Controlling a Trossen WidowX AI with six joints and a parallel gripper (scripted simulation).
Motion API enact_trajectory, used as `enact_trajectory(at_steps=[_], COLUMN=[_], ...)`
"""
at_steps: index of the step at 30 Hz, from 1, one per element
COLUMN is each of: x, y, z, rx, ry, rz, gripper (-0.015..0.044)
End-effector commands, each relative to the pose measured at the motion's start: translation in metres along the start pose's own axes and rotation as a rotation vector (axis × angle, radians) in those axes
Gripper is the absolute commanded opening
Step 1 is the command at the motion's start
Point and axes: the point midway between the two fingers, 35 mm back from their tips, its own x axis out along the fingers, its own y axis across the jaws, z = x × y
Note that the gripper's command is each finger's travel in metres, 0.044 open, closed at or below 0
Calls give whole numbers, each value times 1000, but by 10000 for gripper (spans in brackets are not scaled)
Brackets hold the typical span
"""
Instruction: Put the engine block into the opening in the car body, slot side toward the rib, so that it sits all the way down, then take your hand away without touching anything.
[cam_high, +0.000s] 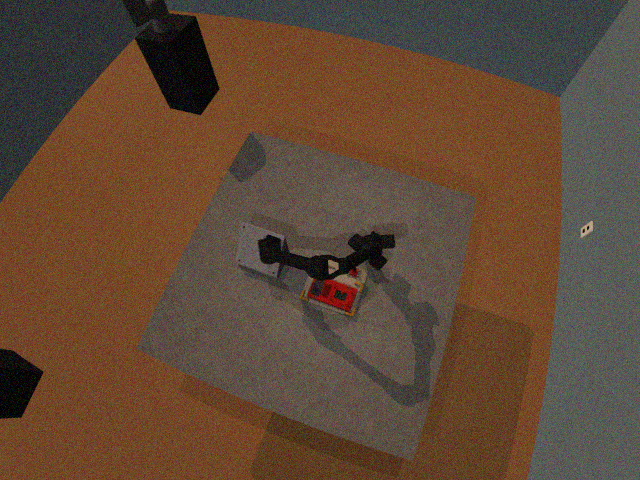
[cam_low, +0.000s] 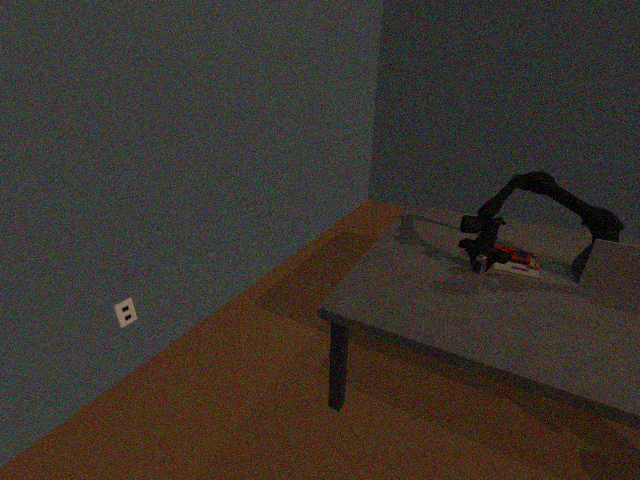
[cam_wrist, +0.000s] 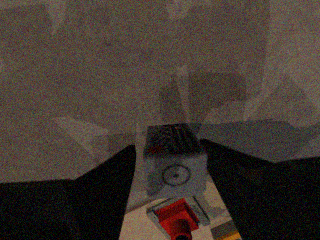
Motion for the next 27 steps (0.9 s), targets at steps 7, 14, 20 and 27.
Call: enact_trajectory(at_steps=[7, 14, 20, 27], x=[0, -18, -42, -42], y=[0, -1, -1, 0], z=[0, 0, 1, 1], rx=[1, 3, 3, -5], ry=[-2, 3, 3, 3], rz=[2, 10, 11, 5], gripper=[440, 440, 440, 440])
